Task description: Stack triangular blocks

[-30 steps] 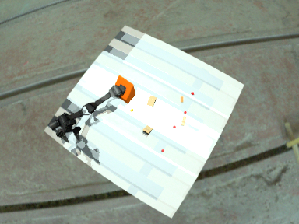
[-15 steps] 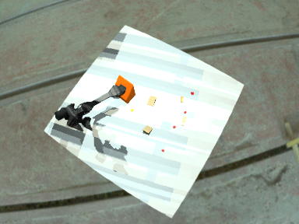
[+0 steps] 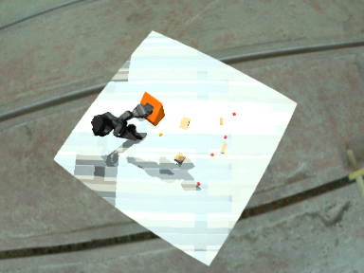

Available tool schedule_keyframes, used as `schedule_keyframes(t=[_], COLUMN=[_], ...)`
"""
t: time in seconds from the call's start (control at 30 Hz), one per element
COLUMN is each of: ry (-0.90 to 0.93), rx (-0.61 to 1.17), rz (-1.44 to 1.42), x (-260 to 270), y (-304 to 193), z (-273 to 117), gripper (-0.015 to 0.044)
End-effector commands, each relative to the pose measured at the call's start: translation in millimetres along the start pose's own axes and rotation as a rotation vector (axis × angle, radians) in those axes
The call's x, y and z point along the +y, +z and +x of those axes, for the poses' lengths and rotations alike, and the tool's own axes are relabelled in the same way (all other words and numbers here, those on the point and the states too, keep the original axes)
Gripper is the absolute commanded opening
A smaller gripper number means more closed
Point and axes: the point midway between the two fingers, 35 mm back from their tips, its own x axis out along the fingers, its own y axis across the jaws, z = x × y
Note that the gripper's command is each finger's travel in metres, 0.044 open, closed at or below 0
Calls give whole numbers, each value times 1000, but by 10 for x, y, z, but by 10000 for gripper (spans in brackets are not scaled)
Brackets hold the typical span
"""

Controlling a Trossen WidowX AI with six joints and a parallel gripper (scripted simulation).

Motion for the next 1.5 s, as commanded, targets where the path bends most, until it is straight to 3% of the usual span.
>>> schedule_keyframes(t=[0.0, 0.33, 0.73, 0.97, 1.23, 1.37, 1.47], ry=[92, 395, 790, 988, 1130, 1155, 1156], rx=[-36, -63, 57, 223, 483, 622, 647], rz=[-45, -217, -471, -653, -900, -1032, -1056], x=[157, 982, 2764, 3961, 5184, 5655, 5727], y=[492, 1862, 2970, 3146, 2906, 2658, 2609], z=[281, 950, 1300, 1209, 877, 661, 621], gripper=[440, 440, 440, 440, 440, 440, 440])
